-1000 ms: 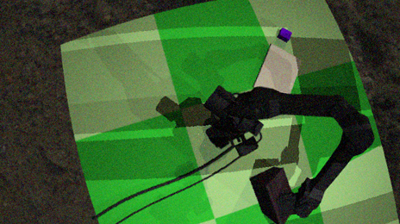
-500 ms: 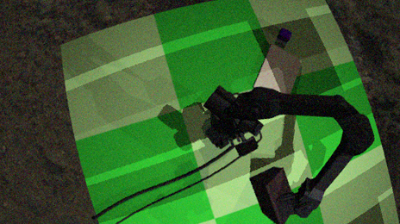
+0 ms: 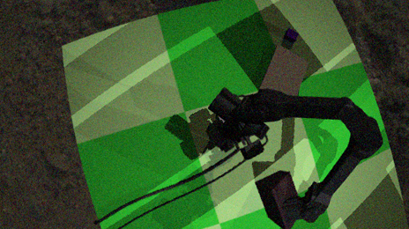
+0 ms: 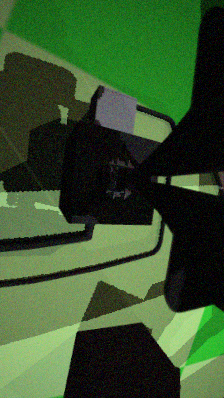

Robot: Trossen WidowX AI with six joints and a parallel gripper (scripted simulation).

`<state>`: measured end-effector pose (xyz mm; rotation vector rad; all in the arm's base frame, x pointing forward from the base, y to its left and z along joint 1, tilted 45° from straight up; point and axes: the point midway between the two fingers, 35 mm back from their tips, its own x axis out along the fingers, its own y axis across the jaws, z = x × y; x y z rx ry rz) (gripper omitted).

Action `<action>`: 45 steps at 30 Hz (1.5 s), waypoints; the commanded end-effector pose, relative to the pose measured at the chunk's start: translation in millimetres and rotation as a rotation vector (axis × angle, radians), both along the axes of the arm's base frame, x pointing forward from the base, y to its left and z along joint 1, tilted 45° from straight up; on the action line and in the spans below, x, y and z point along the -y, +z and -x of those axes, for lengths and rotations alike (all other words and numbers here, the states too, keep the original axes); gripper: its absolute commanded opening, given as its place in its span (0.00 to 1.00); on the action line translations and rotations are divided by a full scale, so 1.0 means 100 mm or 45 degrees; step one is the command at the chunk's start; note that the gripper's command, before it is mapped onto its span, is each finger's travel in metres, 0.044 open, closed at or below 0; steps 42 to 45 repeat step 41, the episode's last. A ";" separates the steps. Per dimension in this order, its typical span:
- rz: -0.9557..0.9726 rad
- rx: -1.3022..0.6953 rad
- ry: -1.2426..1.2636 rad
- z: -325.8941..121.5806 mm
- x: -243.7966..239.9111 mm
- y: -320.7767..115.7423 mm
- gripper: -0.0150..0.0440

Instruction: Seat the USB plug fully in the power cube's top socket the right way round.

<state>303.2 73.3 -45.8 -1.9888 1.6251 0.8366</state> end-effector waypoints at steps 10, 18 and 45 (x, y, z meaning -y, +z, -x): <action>0.000 0.000 0.000 0.00 0.00 0.00 0.34; 0.000 0.000 0.000 0.00 0.00 0.00 0.42; -0.001 0.000 -0.001 0.01 -0.08 0.08 0.42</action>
